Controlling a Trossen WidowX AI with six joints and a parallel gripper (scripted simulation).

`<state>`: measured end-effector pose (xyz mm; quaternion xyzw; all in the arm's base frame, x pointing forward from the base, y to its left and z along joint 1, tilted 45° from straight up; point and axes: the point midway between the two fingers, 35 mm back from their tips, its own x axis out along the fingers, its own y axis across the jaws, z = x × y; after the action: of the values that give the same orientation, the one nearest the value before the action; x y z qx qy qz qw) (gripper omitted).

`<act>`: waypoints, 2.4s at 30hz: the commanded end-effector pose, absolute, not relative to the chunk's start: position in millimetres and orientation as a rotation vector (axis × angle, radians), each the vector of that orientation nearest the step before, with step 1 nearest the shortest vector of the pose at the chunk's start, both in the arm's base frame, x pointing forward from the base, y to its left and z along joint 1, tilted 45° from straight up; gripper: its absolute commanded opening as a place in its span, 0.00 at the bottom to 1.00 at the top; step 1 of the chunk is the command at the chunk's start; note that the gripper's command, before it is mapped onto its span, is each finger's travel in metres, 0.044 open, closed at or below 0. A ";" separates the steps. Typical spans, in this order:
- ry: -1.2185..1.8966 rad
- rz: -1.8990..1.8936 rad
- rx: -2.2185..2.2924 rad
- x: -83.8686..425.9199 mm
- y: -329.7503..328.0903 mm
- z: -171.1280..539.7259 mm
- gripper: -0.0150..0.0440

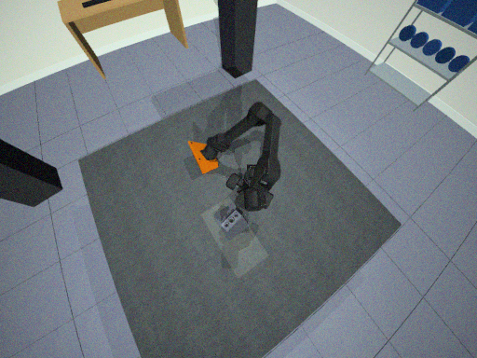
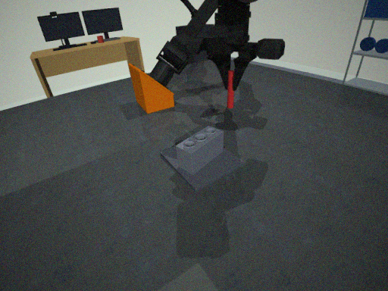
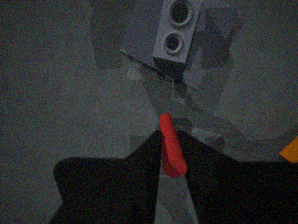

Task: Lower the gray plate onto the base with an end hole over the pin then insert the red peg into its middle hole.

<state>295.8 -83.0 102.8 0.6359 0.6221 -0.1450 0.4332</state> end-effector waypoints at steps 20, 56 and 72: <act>1.550 -0.364 1.593 317.4 -134.5 58.0 0.25; 1.548 -0.355 1.597 323.5 -165.7 25.3 0.25; 1.548 -0.356 1.604 323.7 -165.1 25.8 0.25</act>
<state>323.7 -165.1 25.8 0.6423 0.6198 -0.1425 0.4277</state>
